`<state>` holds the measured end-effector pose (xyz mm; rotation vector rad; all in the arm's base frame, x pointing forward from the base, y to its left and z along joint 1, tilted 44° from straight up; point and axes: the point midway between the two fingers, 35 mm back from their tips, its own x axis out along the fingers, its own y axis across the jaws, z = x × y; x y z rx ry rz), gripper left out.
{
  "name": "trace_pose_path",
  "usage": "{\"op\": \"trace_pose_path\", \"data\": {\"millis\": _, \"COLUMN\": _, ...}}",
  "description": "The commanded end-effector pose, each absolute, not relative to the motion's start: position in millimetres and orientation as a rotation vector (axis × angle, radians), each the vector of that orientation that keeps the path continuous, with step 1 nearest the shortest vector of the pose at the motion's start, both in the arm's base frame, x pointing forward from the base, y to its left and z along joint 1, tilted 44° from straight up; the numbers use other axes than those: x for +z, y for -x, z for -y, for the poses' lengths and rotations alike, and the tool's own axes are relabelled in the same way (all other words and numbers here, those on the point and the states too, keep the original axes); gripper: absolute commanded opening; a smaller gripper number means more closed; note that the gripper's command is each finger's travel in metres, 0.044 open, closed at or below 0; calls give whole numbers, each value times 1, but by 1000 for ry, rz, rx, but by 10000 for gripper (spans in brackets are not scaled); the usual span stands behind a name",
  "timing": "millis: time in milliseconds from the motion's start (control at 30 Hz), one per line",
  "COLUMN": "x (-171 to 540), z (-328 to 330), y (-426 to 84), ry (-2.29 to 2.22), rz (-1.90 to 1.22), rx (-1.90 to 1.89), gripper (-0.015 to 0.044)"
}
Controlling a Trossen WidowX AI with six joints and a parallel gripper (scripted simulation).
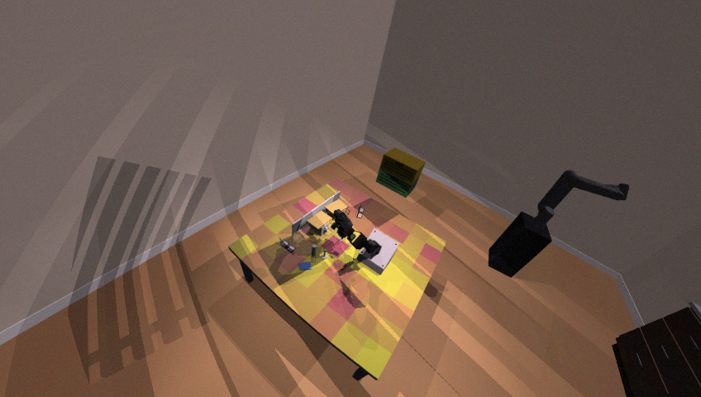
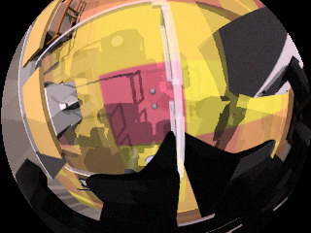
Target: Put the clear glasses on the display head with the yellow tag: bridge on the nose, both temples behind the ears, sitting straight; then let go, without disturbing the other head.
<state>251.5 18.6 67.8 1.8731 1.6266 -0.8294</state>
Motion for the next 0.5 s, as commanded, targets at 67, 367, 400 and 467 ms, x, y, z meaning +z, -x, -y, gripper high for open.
{"op": "trace_pose_path", "data": {"millis": 67, "x": 62, "z": -19, "y": -252, "ry": -1902, "rz": -1632, "rx": -787, "gripper": 0}}
{"op": "trace_pose_path", "data": {"millis": 367, "x": 53, "z": -26, "y": -253, "ry": -1937, "rz": -1585, "rx": -763, "gripper": 0}}
{"op": "trace_pose_path", "data": {"millis": 400, "x": 51, "z": -27, "y": -253, "ry": -1935, "rz": -1585, "rx": -765, "gripper": 0}}
{"op": "trace_pose_path", "data": {"millis": 467, "x": 49, "z": -29, "y": -253, "ry": -1929, "rz": -1587, "rx": -770, "gripper": 0}}
